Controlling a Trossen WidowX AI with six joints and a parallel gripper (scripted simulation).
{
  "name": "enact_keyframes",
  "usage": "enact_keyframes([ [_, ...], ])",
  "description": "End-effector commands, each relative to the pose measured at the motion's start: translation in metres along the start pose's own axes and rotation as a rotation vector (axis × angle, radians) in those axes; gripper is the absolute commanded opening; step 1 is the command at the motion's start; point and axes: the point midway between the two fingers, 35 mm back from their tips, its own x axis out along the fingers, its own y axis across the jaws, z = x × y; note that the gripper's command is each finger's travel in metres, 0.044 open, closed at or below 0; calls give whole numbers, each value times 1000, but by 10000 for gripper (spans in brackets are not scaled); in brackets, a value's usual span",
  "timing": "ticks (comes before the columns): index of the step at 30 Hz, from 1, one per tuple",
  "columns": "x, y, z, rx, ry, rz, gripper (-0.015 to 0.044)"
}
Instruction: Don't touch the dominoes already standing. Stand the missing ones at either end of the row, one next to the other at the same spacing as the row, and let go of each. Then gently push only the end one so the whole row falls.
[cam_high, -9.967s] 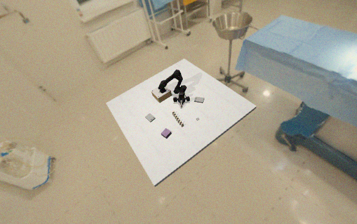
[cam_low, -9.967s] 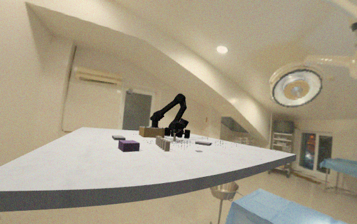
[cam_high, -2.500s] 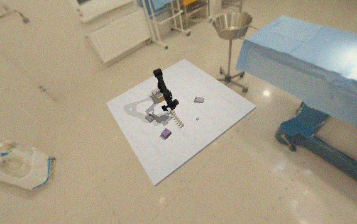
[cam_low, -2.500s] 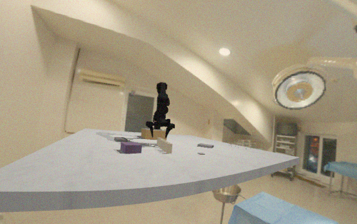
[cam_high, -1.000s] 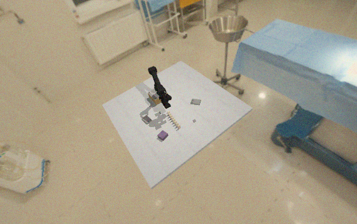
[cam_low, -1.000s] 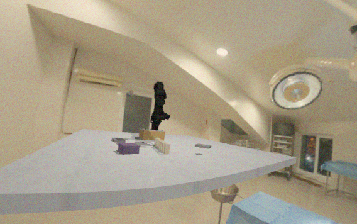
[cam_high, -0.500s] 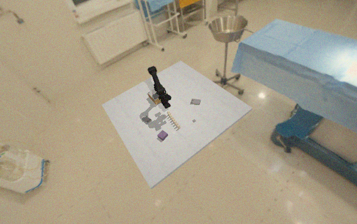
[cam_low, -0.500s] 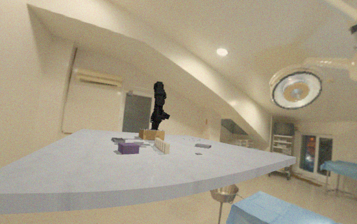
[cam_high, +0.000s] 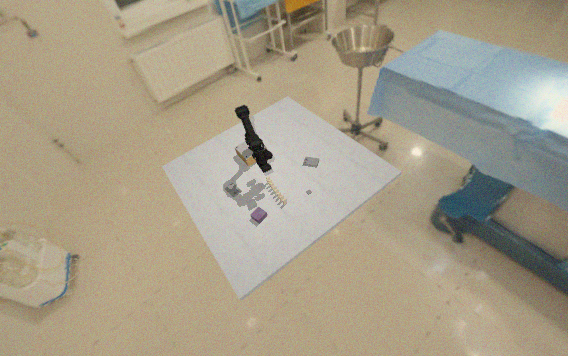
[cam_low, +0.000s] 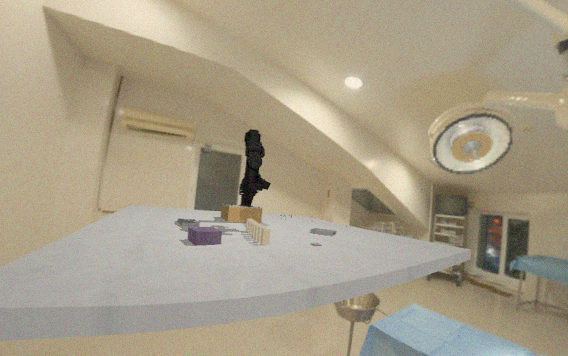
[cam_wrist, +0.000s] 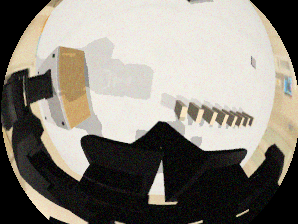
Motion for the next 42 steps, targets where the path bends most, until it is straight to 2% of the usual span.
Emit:
enact_keyframes([
  [1, 0, 0, 0, -6, 0, -2, 0],
  [9, 2, -1, 0, -6, 0, -2, 0],
  [14, 70, -3, 0, -6, 0, -2, 0],
  [16, 80, -2, 0, -6, 0, -2, 0],
  [42, 79, -37, -1, -6, 0, -5, 0],
])
